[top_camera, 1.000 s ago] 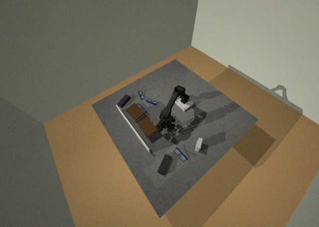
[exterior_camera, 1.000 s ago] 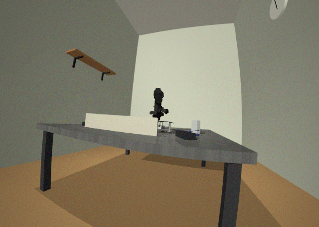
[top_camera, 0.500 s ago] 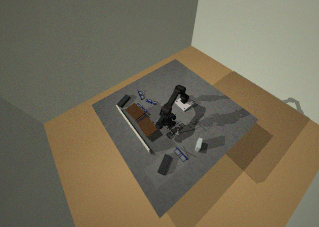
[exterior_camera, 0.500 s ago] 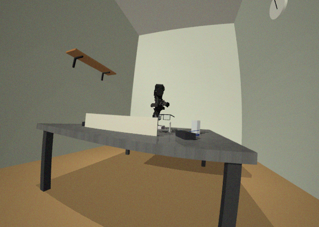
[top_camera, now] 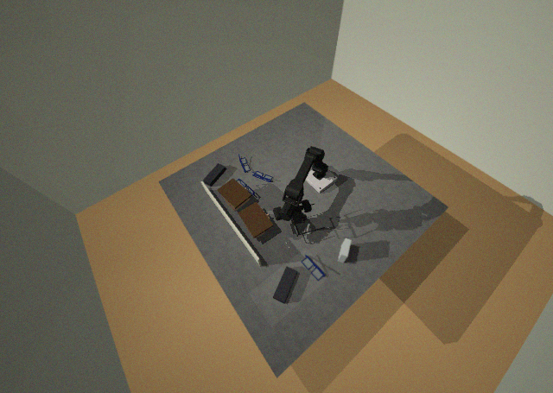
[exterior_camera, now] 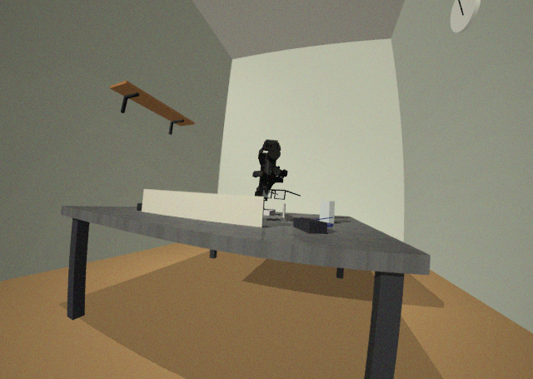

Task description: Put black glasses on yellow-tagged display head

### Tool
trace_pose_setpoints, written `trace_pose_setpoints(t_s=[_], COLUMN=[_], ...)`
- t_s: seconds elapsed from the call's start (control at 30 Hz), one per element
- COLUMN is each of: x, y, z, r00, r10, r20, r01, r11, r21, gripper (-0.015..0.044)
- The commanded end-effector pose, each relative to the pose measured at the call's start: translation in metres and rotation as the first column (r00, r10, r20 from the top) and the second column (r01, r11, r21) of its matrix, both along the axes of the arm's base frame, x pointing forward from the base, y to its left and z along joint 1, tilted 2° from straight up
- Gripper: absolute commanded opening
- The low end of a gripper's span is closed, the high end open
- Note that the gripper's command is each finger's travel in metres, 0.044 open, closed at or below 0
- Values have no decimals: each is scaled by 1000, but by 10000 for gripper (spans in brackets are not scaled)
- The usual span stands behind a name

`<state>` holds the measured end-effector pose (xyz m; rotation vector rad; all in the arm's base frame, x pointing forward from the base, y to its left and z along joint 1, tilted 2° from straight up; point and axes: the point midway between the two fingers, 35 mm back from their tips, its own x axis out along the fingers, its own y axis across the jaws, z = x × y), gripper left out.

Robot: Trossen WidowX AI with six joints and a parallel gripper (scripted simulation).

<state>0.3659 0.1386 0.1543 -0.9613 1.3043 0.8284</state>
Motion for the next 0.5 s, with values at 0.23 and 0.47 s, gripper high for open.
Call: trace_pose_setpoints(t_s=[0.23,0.47], x=[-14,-22], y=[15,24], z=[5,9], r00=[949,866], r10=[-312,-493], r20=[45,82], r01=[313,494], r11=[950,869], r21=[-7,12], gripper=[0,0])
